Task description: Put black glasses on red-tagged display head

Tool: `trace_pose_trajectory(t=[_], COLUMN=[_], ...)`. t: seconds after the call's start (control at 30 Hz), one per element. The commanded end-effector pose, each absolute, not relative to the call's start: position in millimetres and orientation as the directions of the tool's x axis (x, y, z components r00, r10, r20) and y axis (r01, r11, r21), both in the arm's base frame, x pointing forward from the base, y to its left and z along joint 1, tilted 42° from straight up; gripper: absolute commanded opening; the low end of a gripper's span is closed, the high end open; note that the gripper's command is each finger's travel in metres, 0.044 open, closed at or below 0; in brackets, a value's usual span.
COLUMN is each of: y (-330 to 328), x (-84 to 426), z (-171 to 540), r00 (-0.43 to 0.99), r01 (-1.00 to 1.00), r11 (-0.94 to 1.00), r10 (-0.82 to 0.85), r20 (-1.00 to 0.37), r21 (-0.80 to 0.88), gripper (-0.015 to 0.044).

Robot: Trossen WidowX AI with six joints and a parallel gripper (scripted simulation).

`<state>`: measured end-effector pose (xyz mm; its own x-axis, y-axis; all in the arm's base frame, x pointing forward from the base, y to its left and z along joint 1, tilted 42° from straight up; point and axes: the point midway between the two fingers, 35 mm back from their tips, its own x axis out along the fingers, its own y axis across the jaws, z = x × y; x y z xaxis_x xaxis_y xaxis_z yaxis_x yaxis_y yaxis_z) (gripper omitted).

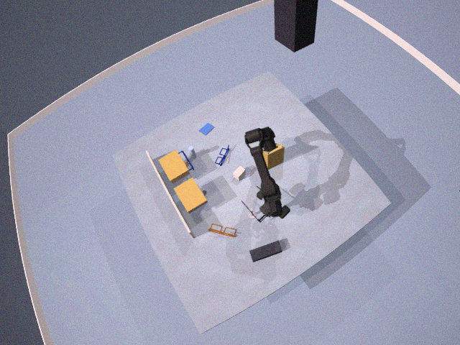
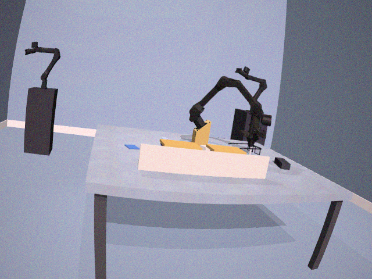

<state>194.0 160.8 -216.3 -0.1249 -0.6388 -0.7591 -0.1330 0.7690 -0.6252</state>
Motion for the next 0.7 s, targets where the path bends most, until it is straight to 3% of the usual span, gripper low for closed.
trace_pose_trajectory(t=[0.0,0.67], y=[162.7,163.0], x=[188.9,186.7], z=[-216.0,-215.9], r00=[-0.129,-0.129], r01=[-0.127,-0.127], r11=[0.773,0.773], r10=[-0.634,-0.634], r20=[-0.762,-0.762], r21=[-0.622,-0.622], gripper=[0.0000,0.0000])
